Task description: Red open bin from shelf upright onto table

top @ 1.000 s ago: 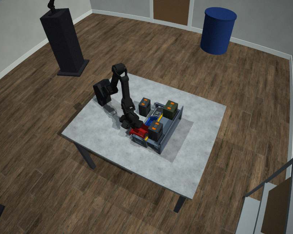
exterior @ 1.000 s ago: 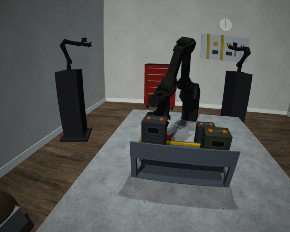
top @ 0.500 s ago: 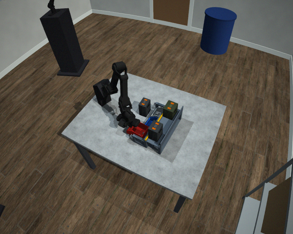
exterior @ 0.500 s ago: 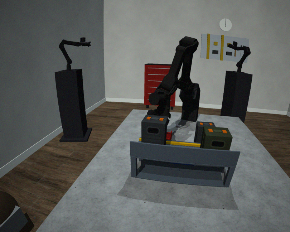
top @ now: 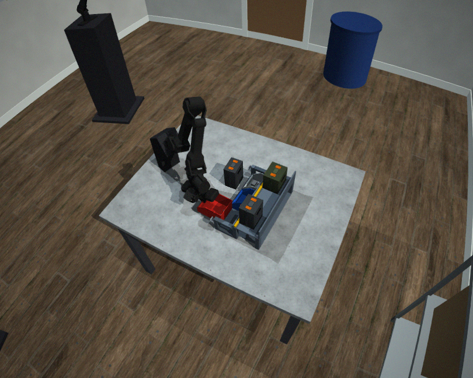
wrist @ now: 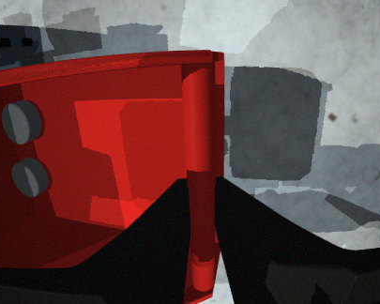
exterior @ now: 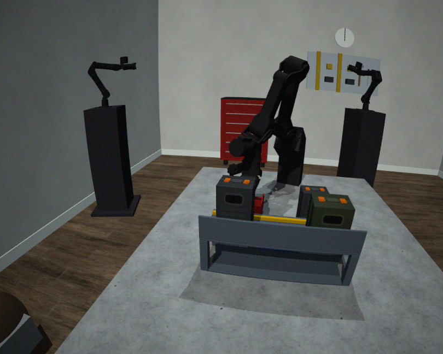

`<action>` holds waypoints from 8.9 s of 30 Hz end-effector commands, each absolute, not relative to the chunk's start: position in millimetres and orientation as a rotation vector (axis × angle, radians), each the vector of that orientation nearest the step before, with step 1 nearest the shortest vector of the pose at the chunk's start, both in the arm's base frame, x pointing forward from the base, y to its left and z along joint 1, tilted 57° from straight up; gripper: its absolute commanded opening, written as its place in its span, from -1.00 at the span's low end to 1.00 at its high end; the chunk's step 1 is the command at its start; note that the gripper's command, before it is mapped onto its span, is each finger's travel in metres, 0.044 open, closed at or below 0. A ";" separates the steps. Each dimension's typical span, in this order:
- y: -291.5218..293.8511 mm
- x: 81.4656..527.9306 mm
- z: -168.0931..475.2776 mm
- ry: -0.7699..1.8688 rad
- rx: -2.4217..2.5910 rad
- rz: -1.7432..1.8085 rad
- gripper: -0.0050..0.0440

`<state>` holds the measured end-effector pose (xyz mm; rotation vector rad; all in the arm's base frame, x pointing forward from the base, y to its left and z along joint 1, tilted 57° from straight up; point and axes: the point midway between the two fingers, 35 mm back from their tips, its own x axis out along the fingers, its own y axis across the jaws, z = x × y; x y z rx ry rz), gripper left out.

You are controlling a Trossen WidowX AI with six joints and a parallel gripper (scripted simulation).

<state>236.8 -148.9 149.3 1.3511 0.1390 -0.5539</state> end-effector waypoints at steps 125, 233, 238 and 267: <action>-158.5 257.6 135.4 0.246 1.335 -0.691 -0.80; -134.4 198.6 179.9 0.245 1.331 -0.690 -0.18; -135.0 199.4 178.7 0.245 1.332 -0.691 -0.18; -135.4 201.4 177.8 0.245 1.328 -0.685 -0.18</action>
